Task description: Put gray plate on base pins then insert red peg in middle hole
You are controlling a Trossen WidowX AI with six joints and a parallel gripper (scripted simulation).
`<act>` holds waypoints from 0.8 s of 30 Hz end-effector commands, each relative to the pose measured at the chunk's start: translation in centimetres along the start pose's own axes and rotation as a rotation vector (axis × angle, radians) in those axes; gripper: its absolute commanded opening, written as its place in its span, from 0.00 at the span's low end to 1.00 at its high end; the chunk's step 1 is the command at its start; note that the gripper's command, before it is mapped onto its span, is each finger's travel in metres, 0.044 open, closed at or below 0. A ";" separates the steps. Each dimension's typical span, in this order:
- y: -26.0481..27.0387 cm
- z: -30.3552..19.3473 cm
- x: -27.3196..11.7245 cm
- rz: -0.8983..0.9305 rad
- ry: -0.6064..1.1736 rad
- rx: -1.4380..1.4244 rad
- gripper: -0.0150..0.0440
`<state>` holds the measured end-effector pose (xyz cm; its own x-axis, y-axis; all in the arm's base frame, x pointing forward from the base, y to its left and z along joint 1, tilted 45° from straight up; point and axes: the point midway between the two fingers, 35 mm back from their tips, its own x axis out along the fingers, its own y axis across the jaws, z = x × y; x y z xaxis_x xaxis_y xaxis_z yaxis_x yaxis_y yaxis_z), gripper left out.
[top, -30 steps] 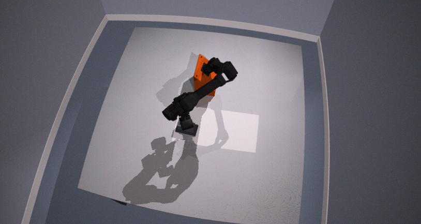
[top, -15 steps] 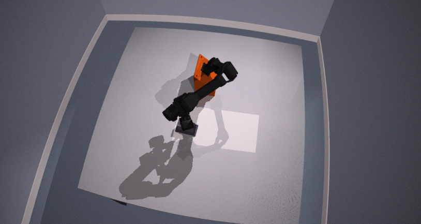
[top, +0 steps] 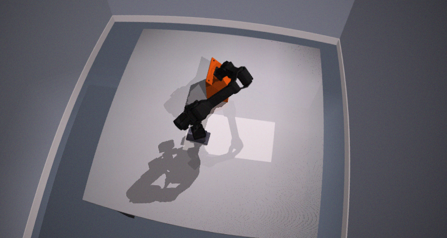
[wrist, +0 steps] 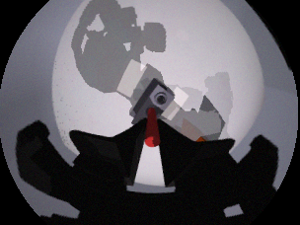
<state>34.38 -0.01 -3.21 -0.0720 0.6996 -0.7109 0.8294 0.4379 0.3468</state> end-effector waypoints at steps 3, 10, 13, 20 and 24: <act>0.0 0.0 -0.1 0.000 0.000 -0.001 0.25; 0.0 0.0 0.1 0.000 0.000 -0.001 0.25; 0.0 0.0 0.1 0.000 0.000 -0.001 0.25; 0.0 0.0 0.2 -0.001 0.000 -0.003 0.25; 0.0 0.0 0.2 -0.001 0.000 -0.003 0.25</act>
<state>34.34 0.12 -3.32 -0.0736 0.6991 -0.7112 0.8276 0.4407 0.3476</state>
